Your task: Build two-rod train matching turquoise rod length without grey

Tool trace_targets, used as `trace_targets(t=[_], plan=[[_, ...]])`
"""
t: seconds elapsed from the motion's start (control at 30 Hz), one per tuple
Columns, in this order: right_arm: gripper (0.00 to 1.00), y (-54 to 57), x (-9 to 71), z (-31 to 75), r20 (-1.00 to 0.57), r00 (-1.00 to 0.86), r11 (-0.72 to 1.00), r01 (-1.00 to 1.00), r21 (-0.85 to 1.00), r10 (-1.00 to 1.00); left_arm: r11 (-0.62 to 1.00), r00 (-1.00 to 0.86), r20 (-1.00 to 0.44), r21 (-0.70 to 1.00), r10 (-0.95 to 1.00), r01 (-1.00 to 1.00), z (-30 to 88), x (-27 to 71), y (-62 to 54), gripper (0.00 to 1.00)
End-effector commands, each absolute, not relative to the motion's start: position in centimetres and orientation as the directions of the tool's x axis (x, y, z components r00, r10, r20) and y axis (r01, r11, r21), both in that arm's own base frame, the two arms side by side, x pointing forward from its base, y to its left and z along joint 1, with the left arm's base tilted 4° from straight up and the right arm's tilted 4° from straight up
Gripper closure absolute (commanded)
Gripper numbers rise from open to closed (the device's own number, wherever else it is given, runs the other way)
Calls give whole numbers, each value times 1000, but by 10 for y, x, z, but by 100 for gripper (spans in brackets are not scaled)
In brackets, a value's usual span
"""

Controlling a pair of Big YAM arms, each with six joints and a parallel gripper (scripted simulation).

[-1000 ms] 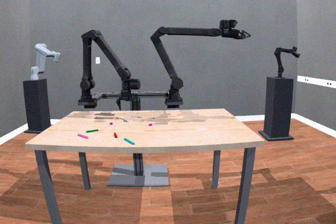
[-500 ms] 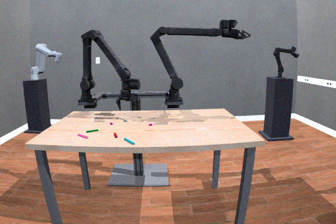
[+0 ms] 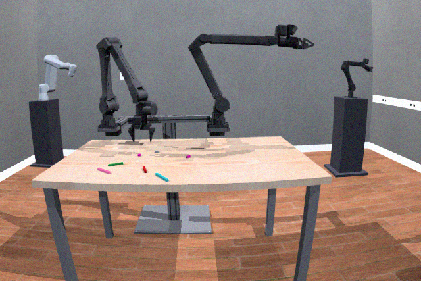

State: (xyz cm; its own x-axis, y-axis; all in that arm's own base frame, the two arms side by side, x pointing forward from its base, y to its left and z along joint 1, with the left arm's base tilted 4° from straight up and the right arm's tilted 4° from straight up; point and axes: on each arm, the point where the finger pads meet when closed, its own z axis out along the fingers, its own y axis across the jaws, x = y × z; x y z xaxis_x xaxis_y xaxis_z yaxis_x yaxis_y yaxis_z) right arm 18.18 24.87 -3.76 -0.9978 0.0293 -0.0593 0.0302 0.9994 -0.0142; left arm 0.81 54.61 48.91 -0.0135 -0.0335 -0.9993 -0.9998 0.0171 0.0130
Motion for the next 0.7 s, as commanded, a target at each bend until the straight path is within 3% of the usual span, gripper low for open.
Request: trace_targets(t=[0.0,0.67], plan=[[0,268,186,-30,-81,-996,999,-37,21,-36,8,0,-1000,0,8,-1000,505,5,542,0],[0,267,188,-30,-82,-996,999,-28,21,-27,8,0,-1000,0,8,-1000,505,5,542,0]])
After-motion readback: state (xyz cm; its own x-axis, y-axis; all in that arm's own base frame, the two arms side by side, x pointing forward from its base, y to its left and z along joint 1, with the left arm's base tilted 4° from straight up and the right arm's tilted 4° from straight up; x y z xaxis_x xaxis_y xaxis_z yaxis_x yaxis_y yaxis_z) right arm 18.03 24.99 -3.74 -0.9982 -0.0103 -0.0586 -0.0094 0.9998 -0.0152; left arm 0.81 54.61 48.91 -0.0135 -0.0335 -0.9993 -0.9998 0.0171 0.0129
